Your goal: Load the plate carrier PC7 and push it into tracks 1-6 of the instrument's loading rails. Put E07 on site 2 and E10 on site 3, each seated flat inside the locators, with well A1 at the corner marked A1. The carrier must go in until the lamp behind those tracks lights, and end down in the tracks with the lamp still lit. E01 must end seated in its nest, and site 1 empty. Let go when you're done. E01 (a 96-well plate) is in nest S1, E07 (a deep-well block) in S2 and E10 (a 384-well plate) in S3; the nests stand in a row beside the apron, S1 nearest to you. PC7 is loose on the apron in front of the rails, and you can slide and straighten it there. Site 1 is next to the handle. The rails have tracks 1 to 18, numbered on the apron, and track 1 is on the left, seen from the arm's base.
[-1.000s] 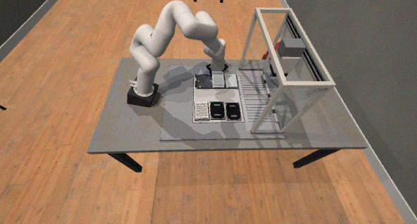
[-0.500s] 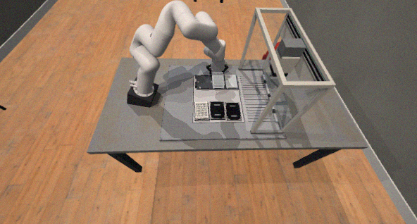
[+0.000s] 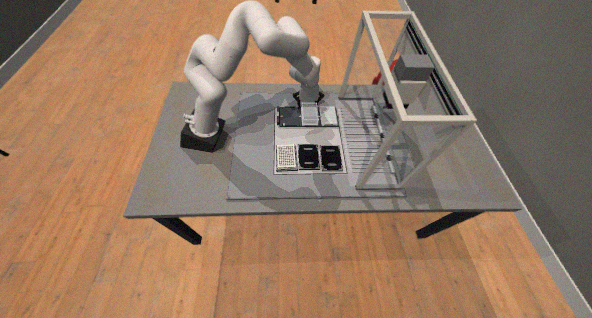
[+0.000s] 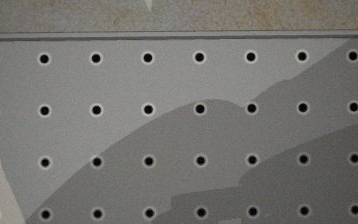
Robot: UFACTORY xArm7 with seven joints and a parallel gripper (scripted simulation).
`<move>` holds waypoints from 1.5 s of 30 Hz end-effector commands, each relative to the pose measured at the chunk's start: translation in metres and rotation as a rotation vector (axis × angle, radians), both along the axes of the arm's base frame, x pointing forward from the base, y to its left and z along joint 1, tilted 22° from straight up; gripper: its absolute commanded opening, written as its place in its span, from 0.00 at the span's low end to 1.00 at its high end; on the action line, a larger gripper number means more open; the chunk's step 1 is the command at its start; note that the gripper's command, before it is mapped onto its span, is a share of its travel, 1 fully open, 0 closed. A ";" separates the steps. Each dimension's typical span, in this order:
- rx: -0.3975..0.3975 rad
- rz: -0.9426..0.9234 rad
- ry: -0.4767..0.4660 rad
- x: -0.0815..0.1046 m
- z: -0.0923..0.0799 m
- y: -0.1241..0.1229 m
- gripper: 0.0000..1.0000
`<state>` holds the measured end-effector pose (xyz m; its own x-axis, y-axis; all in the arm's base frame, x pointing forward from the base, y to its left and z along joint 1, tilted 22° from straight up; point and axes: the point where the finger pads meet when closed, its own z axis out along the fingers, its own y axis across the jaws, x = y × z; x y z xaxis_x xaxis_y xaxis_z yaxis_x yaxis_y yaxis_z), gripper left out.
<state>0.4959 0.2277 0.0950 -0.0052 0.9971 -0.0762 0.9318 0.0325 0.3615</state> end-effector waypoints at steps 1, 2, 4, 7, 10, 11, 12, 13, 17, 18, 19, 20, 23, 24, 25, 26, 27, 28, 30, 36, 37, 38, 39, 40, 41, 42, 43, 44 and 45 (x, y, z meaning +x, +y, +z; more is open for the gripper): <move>0.002 0.000 -0.003 0.001 0.002 0.001 1.00; 0.002 0.000 -0.003 0.001 0.002 0.001 1.00; 0.002 0.000 -0.003 0.001 0.002 0.001 1.00; 0.002 0.001 -0.003 0.001 0.001 0.002 1.00; 0.002 0.001 -0.003 0.001 0.001 0.004 1.00; 0.002 0.001 -0.003 0.001 0.001 0.005 1.00; 0.002 0.001 -0.003 0.001 0.001 0.005 1.00; 0.002 0.001 -0.003 0.001 0.001 0.006 1.00; 0.002 0.001 -0.003 0.001 0.001 0.009 1.00; 0.002 0.001 -0.003 0.001 0.001 0.009 1.00; 0.002 0.001 -0.003 0.001 0.001 0.009 1.00; 0.002 0.001 -0.003 0.001 0.001 0.009 1.00; 0.002 0.001 -0.003 0.001 0.001 0.011 1.00; 0.002 0.001 -0.003 0.001 0.001 0.012 1.00; 0.002 0.001 -0.003 0.001 0.001 0.013 1.00; 0.002 0.001 -0.003 0.001 0.001 0.013 1.00; 0.002 0.001 -0.003 0.001 0.001 0.014 1.00; 0.002 0.001 -0.003 0.001 0.001 0.015 1.00; 0.002 0.001 -0.003 0.001 0.000 0.016 1.00; 0.002 0.001 -0.003 0.001 0.000 0.019 1.00; 0.002 0.001 -0.003 0.001 0.000 0.019 1.00; 0.002 0.001 -0.003 0.001 0.000 0.020 1.00; 0.002 0.001 -0.003 0.001 0.000 0.021 1.00; 0.002 0.001 -0.003 0.001 0.000 0.021 1.00; 0.002 0.001 -0.003 0.001 0.000 0.022 1.00; 0.002 0.001 -0.003 0.001 0.000 0.023 1.00; 0.002 0.001 -0.003 0.001 0.000 0.023 1.00; 0.002 0.001 -0.003 0.001 0.000 0.024 1.00; 0.002 0.001 -0.003 0.001 0.000 0.025 1.00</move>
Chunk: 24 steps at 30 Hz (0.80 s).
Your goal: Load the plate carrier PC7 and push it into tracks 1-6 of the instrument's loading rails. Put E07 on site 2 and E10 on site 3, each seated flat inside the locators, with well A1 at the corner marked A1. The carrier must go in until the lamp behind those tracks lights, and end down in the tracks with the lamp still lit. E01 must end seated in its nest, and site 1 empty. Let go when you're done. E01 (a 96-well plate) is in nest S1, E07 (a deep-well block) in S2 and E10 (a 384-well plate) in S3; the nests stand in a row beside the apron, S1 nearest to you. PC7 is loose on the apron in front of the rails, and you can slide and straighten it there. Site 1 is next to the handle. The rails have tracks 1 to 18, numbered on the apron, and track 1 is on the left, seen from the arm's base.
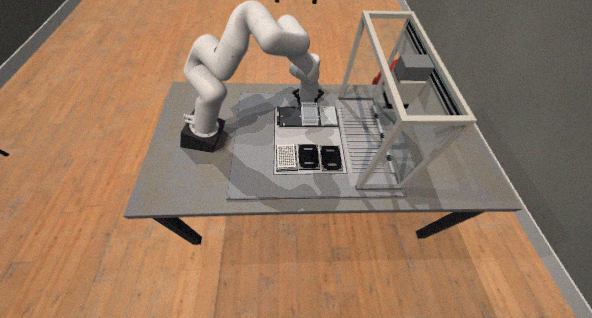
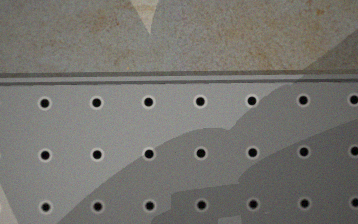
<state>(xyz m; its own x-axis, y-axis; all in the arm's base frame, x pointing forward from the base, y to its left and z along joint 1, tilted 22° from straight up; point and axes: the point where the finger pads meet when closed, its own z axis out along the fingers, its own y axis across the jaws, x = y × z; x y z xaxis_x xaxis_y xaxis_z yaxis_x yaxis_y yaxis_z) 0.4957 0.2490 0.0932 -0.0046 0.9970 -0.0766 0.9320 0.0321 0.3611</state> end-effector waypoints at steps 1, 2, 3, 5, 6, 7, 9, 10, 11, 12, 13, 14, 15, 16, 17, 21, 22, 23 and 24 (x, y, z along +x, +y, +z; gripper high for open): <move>0.003 0.001 -0.003 0.001 0.002 0.004 1.00; 0.003 0.001 -0.003 0.001 0.002 0.005 1.00; 0.003 0.001 -0.003 0.001 0.001 0.005 1.00; 0.003 0.001 -0.003 0.001 0.001 0.007 1.00; 0.003 0.001 -0.003 0.001 0.001 0.007 1.00; 0.003 0.001 -0.003 0.001 0.001 0.007 1.00; 0.003 0.001 -0.003 0.001 0.001 0.008 1.00; 0.003 0.001 -0.003 0.001 0.001 0.009 1.00; 0.003 0.001 -0.003 0.001 0.001 0.009 1.00; 0.003 0.001 -0.003 0.001 0.001 0.010 1.00; 0.003 0.001 -0.003 0.001 0.001 0.011 1.00; 0.003 0.001 -0.003 0.001 0.001 0.011 1.00; 0.003 0.001 -0.003 0.001 0.001 0.012 1.00; 0.003 0.001 -0.003 0.001 0.001 0.013 1.00; 0.003 0.001 -0.003 0.001 0.001 0.013 1.00; 0.003 0.001 -0.003 0.001 0.001 0.016 1.00; 0.003 0.001 -0.003 0.001 0.001 0.017 1.00; 0.003 0.001 -0.003 0.001 0.001 0.017 1.00; 0.003 0.001 -0.003 0.001 0.001 0.017 1.00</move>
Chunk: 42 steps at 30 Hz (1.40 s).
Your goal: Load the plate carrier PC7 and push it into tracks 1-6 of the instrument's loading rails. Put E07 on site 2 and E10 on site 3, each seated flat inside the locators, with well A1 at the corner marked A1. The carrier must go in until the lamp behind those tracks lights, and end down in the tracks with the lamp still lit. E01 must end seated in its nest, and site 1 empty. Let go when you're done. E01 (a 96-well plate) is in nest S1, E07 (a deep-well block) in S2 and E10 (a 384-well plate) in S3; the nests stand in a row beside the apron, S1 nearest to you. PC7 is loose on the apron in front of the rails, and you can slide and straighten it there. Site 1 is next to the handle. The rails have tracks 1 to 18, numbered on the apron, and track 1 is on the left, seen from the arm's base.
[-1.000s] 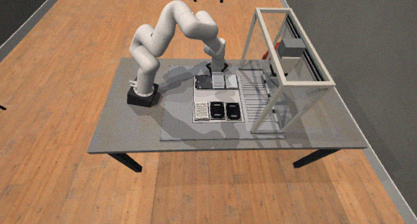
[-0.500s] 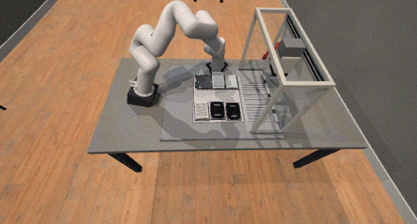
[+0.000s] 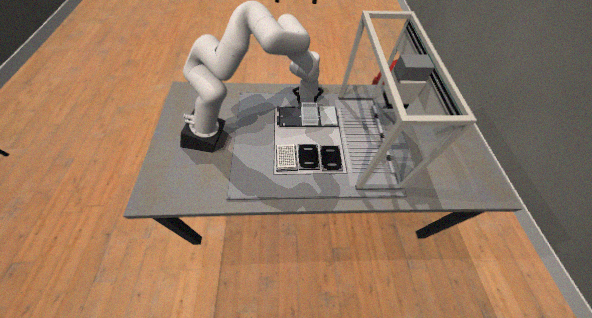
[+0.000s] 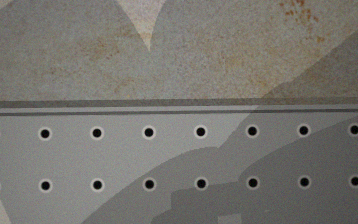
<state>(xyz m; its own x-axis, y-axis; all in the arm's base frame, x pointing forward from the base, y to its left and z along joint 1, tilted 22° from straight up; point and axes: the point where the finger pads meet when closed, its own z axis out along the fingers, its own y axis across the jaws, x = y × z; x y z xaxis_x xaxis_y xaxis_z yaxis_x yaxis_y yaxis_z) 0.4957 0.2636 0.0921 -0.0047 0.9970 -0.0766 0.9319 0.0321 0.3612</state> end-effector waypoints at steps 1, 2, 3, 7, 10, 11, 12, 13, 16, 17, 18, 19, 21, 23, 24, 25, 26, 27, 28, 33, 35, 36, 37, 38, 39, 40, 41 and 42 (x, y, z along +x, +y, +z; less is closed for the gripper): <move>0.003 0.001 -0.003 0.001 0.002 0.003 1.00; 0.003 0.001 -0.003 0.001 0.002 0.003 1.00; 0.003 0.001 -0.003 0.001 0.002 0.004 1.00; 0.003 0.001 -0.003 0.001 0.001 0.007 1.00; 0.003 0.001 -0.003 0.001 0.001 0.008 1.00; 0.003 0.001 -0.003 0.001 0.001 0.008 1.00; 0.003 0.001 -0.003 0.001 0.001 0.008 1.00; 0.003 0.001 -0.003 0.001 0.001 0.008 1.00; 0.003 0.001 -0.003 0.001 0.001 0.008 1.00; 0.003 0.001 -0.003 0.001 0.001 0.008 1.00; 0.003 0.001 -0.003 0.001 0.001 0.008 1.00; 0.003 0.001 -0.003 0.000 0.003 0.009 1.00; 0.003 0.001 -0.003 -0.001 0.006 0.009 1.00; 0.003 0.001 -0.003 -0.002 0.009 0.009 1.00; 0.003 0.001 -0.003 -0.003 0.011 0.009 1.00; 0.003 0.001 -0.003 -0.004 0.012 0.009 1.00; 0.003 0.001 -0.003 -0.004 0.014 0.009 1.00; 0.003 0.001 -0.003 -0.005 0.015 0.010 1.00; 0.003 0.001 -0.003 -0.005 0.017 0.010 1.00; 0.003 0.001 -0.003 -0.008 0.025 0.010 1.00; 0.003 0.001 -0.003 -0.008 0.025 0.010 1.00; 0.003 0.001 -0.003 -0.009 0.026 0.010 1.00; 0.003 0.001 -0.003 -0.010 0.028 0.010 1.00; 0.003 0.001 -0.003 -0.010 0.029 0.011 1.00; 0.003 0.001 -0.003 -0.011 0.031 0.011 1.00; 0.003 0.001 -0.003 -0.011 0.032 0.011 1.00; 0.003 0.001 -0.003 -0.012 0.034 0.011 1.00; 0.003 0.001 -0.003 -0.013 0.035 0.011 1.00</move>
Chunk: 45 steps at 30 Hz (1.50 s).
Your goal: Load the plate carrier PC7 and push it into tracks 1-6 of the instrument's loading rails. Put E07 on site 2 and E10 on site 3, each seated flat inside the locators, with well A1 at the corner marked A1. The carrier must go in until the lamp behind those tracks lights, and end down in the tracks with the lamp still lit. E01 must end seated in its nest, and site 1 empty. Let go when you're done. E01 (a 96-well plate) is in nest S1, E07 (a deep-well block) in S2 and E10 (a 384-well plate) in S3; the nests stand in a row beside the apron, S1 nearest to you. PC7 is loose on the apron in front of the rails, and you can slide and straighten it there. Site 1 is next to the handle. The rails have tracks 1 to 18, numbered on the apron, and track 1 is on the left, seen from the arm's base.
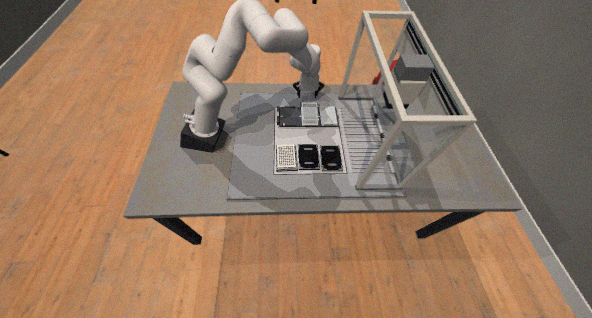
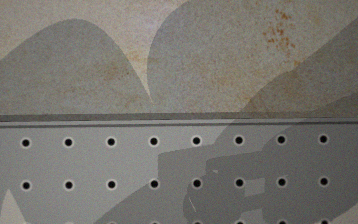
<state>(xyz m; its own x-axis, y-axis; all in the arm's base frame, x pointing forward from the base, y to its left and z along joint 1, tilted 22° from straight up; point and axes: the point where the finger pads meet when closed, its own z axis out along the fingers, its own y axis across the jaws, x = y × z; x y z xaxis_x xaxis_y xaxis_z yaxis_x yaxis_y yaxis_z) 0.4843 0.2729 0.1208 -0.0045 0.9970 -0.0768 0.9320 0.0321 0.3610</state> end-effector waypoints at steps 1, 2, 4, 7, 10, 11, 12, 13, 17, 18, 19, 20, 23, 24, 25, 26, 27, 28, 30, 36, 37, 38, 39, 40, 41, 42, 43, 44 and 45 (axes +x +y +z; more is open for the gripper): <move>0.003 0.001 -0.003 -0.002 0.008 0.002 1.00; 0.003 0.001 -0.003 -0.002 0.010 0.002 1.00; 0.003 0.001 -0.003 -0.004 0.013 0.002 1.00; 0.003 0.001 -0.003 -0.006 0.018 0.003 1.00; 0.003 0.001 -0.003 -0.006 0.019 0.003 1.00; 0.003 0.001 -0.003 -0.007 0.021 0.003 1.00; 0.003 0.001 -0.003 -0.007 0.022 0.003 1.00; 0.003 0.001 -0.003 -0.008 0.024 0.003 1.00; 0.003 0.001 -0.003 -0.010 0.030 0.003 1.00; 0.003 0.001 -0.003 -0.011 0.032 0.004 1.00; 0.003 0.001 -0.003 -0.012 0.033 0.004 1.00; 0.003 0.001 -0.003 -0.012 0.035 0.004 1.00; 0.003 0.001 -0.003 -0.014 0.039 0.004 1.00; 0.003 0.001 -0.003 -0.015 0.041 0.004 1.00; 0.003 0.001 -0.003 -0.015 0.042 0.004 1.00; 0.003 0.001 -0.003 -0.015 0.042 0.004 1.00; 0.003 0.001 -0.003 -0.015 0.042 0.004 1.00; 0.003 0.001 -0.003 -0.016 0.044 0.004 1.00; 0.003 0.001 -0.003 -0.017 0.047 0.005 1.00; 0.003 0.001 -0.003 -0.021 0.056 0.005 1.00; 0.003 0.001 -0.003 -0.021 0.058 0.005 1.00; 0.003 0.001 -0.003 -0.022 0.059 0.006 1.00; 0.003 0.001 -0.003 -0.023 0.061 0.006 1.00; 0.003 0.001 -0.003 -0.023 0.063 0.006 1.00; 0.003 0.001 -0.003 -0.024 0.064 0.006 1.00; 0.003 0.001 -0.003 -0.024 0.066 0.006 1.00; 0.003 0.001 -0.003 -0.024 0.066 0.006 1.00; 0.003 0.001 -0.003 -0.024 0.066 0.006 1.00; 0.003 0.001 -0.003 -0.025 0.067 0.006 1.00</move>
